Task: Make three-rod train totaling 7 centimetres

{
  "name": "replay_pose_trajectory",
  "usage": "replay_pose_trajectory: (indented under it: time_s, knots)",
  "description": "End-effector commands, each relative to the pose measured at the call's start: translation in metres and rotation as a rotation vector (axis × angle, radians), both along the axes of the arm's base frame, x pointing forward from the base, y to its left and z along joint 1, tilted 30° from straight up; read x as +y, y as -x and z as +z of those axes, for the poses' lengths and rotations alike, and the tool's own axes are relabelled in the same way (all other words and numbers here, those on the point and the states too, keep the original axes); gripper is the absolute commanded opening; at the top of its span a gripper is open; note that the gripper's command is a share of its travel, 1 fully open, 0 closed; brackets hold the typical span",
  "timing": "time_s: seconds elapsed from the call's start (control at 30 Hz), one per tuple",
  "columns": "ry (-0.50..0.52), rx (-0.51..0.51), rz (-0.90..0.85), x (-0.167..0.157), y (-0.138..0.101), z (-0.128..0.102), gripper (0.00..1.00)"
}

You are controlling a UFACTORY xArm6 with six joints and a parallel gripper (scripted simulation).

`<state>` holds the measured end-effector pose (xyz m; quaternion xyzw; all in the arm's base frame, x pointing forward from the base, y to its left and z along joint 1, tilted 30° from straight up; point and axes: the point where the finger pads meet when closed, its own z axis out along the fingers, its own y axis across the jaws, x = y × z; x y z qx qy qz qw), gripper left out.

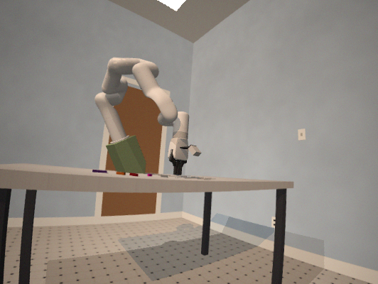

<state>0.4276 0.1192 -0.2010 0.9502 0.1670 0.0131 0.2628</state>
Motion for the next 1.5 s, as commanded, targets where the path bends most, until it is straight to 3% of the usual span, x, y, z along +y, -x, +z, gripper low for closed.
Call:
replay_pose_trajectory:
  time_s: [0.0,1.47]
  knots:
    - [-0.002,-0.003,0.001,0.0014,-0.0014,0.001,0.04]
    - [-0.002,-0.003,0.001,-0.0042,-0.0027,-0.0087,0.04]
